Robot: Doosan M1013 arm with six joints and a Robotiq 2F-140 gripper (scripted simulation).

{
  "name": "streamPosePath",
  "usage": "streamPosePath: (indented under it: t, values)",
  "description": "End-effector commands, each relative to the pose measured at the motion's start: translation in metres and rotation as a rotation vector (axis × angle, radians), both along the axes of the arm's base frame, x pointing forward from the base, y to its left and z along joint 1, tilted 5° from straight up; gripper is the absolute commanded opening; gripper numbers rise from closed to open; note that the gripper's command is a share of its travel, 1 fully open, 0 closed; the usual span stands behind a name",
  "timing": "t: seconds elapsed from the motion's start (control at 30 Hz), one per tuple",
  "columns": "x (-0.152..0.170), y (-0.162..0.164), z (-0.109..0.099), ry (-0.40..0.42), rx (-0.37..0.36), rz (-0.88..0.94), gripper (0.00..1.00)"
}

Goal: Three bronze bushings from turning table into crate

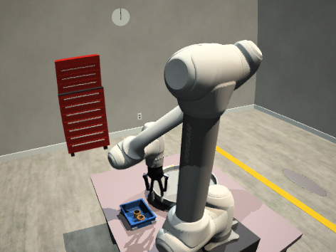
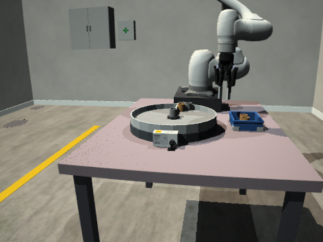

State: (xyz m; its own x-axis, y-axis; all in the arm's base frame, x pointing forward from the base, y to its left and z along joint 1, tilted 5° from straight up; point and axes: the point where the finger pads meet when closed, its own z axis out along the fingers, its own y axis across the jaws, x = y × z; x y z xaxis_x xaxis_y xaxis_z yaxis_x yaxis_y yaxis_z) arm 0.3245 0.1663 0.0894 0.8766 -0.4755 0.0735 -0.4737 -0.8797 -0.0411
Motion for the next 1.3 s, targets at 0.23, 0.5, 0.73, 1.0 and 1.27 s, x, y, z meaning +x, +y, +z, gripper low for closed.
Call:
streamPosePath:
  t: [0.23, 0.5, 0.73, 1.0, 1.27]
  values:
    - [0.008, -0.089, 0.001, 0.003, 0.007, 0.003, 0.28]
    - [0.013, -0.145, 0.0, 0.003, 0.007, 0.003, 0.28]
    - [0.015, -0.185, 0.0, 0.003, 0.007, 0.003, 0.28]
    - [0.016, -0.228, 0.0, 0.003, 0.007, 0.003, 0.28]
    - [0.016, -0.228, 0.0, 0.003, 0.007, 0.003, 0.28]
